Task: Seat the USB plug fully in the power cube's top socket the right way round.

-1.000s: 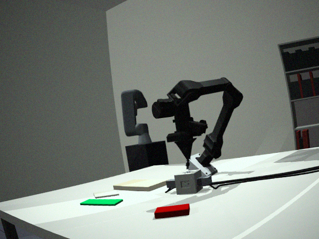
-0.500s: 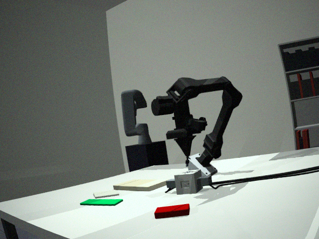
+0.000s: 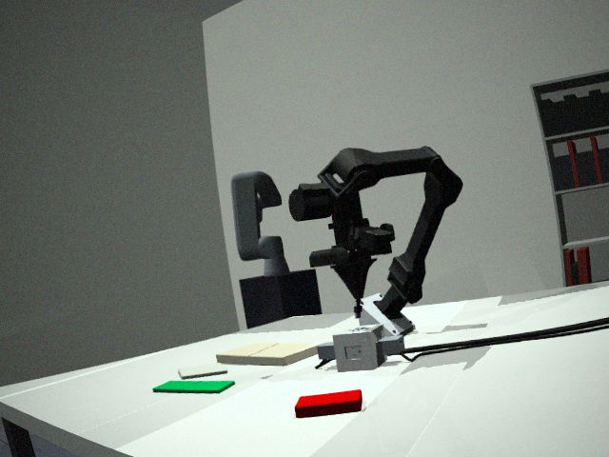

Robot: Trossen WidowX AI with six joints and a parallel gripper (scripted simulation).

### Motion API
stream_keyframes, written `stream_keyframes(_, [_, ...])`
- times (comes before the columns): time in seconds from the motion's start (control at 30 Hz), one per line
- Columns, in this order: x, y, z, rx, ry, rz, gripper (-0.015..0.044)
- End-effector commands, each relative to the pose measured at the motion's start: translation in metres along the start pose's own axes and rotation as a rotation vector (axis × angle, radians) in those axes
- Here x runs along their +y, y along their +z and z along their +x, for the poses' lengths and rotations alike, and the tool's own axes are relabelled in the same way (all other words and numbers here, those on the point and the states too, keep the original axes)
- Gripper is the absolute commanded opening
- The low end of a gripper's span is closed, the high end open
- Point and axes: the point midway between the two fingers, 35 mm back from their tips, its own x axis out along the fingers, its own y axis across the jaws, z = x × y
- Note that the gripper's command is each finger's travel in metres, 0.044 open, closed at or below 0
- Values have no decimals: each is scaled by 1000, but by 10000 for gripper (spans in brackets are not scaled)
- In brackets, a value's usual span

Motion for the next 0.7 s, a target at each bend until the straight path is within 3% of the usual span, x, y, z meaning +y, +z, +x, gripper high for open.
stream_keyframes(0.0, [0,0,1,1,0,106,0])
stream_keyframes(0.67, [0,0,1,1,0,628,0])
